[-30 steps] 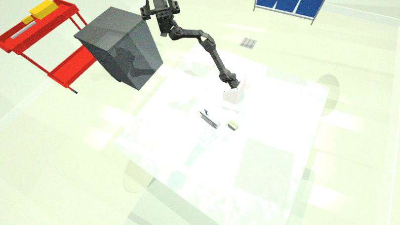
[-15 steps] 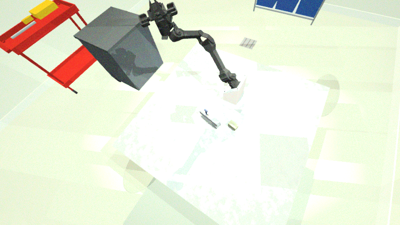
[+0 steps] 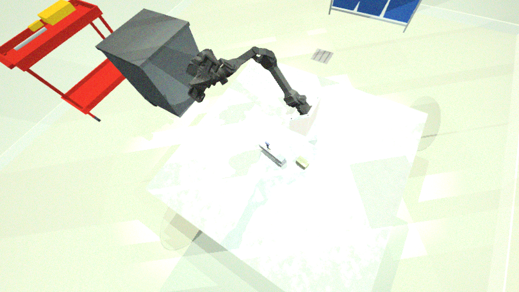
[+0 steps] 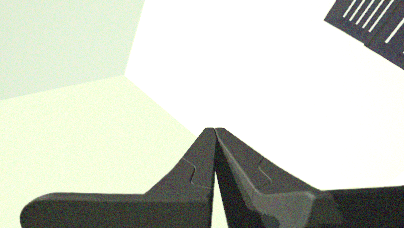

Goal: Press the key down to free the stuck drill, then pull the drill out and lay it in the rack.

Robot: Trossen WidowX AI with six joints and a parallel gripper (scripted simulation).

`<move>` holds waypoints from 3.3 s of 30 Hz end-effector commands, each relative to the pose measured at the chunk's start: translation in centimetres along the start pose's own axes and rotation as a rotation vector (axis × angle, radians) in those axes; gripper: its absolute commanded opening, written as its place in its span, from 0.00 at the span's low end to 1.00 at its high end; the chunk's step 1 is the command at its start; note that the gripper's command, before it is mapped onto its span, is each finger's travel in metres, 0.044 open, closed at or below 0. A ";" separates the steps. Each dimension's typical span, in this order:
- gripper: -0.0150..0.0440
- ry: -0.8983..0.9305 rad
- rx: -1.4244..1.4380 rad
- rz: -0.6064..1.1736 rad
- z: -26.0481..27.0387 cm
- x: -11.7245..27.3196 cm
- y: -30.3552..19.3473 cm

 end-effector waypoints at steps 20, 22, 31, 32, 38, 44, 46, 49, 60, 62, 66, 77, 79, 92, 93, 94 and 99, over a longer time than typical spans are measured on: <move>0.25 -0.820 -0.039 1.110 -9.0 10.0 -29.0; 0.25 -0.877 -0.001 1.226 -9.1 12.1 -30.7; 0.25 -1.052 0.292 1.790 -8.4 22.5 -35.2; 0.25 -1.058 0.333 1.847 -8.3 23.5 -35.4; 0.25 -1.061 0.367 1.893 -8.2 24.2 -35.4; 0.25 -1.066 0.355 1.877 -8.3 24.1 -35.4; 0.25 -1.064 0.360 1.883 -8.4 24.2 -35.6; 0.25 -1.062 0.365 1.890 -8.6 24.6 -35.8; 0.25 -1.061 0.367 1.893 -9.1 25.1 -36.3; 0.25 -1.061 0.367 1.893 -9.2 25.1 -36.3; 0.25 -1.061 0.367 1.893 -9.4 25.1 -36.5; 0.25 -1.061 0.367 1.893 -9.5 25.3 -36.6; 0.25 -1.061 0.368 1.893 -9.5 25.4 -36.7; 0.25 -1.061 0.368 1.893 -9.6 26.0 -36.9; 0.25 -1.062 0.368 1.893 -9.6 26.0 -36.9; 0.25 -1.062 0.368 1.893 -9.6 26.0 -36.9; 0.25 -1.062 0.368 1.893 -9.7 26.2 -37.0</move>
Point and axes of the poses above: the point midway between the two fingers, 35 mm back from their tips, its own x axis back along the fingers, its own z axis across the jaws, y = z × x, the point moved 5 cm from there along x, back along the fingers, and after that the axes turned 14 degrees about x, right-handed, at the moved point
